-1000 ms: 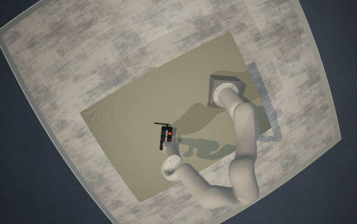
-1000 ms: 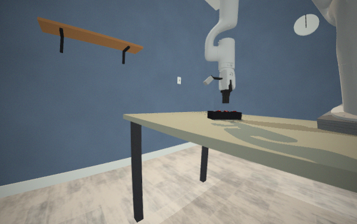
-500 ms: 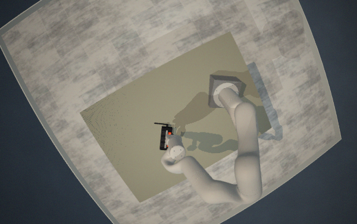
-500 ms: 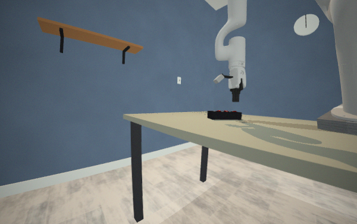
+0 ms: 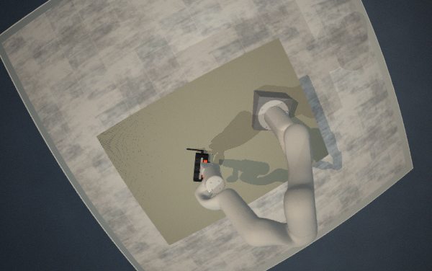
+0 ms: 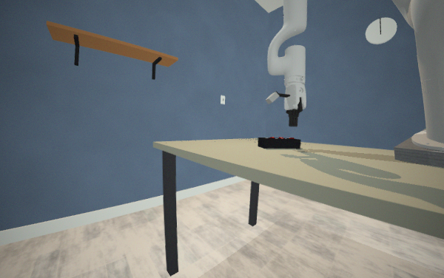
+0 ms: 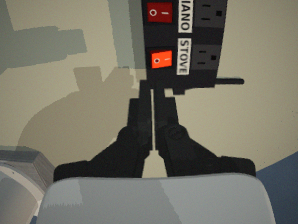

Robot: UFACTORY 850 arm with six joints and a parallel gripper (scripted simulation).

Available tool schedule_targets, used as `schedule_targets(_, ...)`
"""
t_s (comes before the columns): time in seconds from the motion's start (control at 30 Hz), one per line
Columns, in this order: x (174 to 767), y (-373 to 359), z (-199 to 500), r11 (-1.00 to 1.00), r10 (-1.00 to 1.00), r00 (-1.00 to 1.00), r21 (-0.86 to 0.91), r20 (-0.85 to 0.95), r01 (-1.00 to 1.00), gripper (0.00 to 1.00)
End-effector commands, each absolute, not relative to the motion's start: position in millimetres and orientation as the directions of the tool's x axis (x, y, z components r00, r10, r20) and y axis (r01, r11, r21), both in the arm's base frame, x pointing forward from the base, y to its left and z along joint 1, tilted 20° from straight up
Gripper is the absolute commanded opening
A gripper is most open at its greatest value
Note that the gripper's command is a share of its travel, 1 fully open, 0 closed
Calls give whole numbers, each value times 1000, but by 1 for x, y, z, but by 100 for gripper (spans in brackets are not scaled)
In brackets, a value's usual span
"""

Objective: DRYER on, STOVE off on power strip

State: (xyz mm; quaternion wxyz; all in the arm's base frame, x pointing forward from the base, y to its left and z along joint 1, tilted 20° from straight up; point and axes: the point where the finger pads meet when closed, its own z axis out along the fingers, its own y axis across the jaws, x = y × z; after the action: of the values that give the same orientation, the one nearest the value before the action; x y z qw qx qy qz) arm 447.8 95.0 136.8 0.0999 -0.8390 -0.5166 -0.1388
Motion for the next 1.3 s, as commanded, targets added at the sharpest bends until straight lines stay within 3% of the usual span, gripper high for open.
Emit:
schedule_targets(0.0, 448, 95, 137, -447, 839, 427, -23, 337, 894, 0)
schedule_targets(1.27, 451, 101, 118, -447, 839, 427, -23, 337, 894, 0)
